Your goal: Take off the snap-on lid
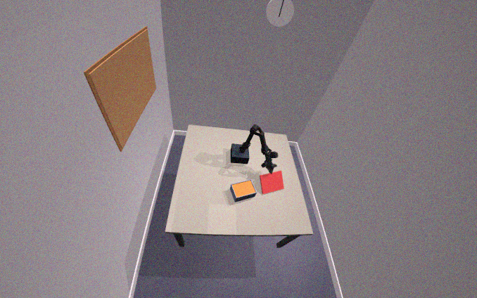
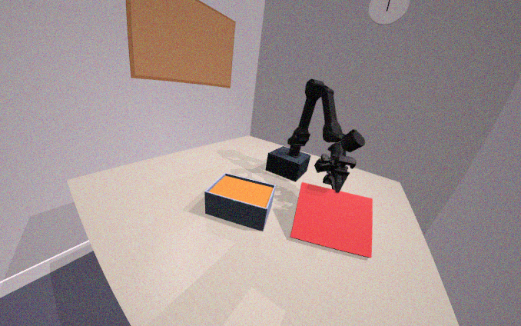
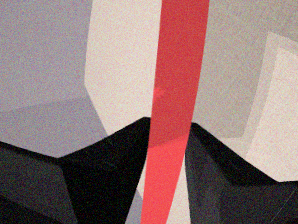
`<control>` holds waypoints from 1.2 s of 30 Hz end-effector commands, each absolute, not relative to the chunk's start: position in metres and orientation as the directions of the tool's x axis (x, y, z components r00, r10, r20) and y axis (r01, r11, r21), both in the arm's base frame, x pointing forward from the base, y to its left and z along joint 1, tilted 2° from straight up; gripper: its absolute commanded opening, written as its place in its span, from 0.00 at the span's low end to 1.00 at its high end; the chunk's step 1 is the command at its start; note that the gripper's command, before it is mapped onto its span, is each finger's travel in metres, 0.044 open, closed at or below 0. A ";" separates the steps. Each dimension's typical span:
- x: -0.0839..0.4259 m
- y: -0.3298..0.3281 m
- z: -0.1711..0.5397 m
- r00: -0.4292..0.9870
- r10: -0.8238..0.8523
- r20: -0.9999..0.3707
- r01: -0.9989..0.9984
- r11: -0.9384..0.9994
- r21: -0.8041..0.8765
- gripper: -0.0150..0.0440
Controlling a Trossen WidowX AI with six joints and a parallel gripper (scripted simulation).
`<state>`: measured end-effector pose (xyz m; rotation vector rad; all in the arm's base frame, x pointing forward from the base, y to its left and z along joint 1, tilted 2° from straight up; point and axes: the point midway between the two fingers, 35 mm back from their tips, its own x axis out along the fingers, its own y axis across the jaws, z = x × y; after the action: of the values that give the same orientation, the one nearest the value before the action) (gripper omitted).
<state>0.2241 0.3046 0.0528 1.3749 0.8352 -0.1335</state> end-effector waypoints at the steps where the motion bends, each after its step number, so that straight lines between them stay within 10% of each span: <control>1: 0.222 0.302 0.041 0.705 0.366 -0.607 0.552 0.253 0.794 0.25; 36: 0.223 0.302 0.013 0.705 0.366 -0.608 0.552 0.254 0.794 0.25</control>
<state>0.2252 0.3063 0.0256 1.3790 0.8328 -0.1312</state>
